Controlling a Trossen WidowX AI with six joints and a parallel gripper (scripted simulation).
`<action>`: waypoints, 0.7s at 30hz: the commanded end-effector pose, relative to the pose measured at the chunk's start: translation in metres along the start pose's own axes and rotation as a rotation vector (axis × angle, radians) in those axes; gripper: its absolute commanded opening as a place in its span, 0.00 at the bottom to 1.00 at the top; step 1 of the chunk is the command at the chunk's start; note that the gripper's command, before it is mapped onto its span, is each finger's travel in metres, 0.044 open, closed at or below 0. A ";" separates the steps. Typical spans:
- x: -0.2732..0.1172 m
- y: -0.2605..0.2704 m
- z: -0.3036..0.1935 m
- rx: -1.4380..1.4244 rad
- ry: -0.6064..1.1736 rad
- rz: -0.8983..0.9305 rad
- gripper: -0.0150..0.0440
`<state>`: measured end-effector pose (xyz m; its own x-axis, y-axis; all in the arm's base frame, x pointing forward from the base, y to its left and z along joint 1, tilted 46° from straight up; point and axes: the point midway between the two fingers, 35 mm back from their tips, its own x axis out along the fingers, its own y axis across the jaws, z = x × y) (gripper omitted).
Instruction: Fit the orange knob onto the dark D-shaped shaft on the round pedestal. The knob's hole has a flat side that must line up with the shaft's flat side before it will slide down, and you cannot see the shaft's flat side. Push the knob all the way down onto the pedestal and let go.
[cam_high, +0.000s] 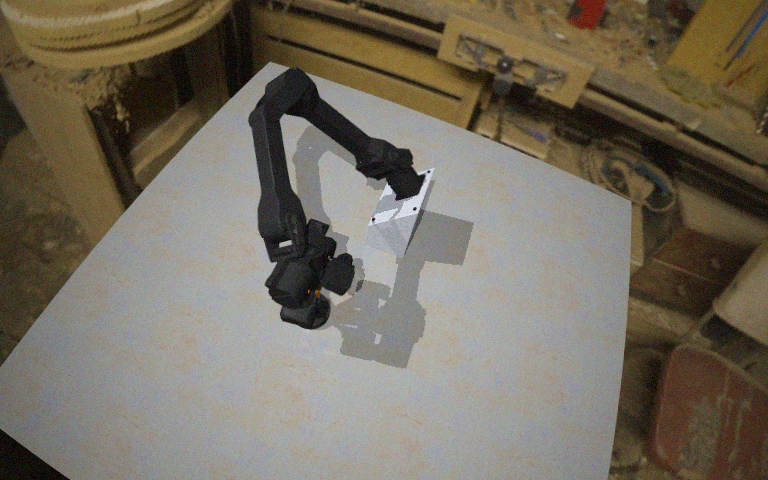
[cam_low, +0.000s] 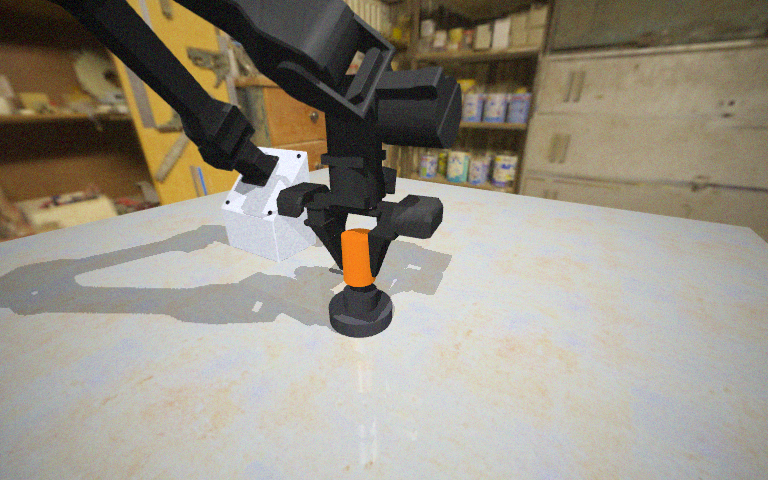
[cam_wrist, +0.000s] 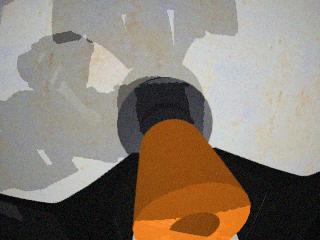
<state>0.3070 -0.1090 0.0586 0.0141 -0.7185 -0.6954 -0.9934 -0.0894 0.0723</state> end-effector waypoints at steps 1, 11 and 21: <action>0.000 -0.001 0.001 -0.006 0.001 -0.003 0.25; -0.003 0.000 0.002 -0.006 0.001 -0.003 0.25; -0.004 -0.001 0.000 -0.213 0.001 -0.003 0.25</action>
<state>0.3065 -0.1063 0.0603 0.0142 -0.7207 -0.6931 -0.9709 -0.1756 0.1627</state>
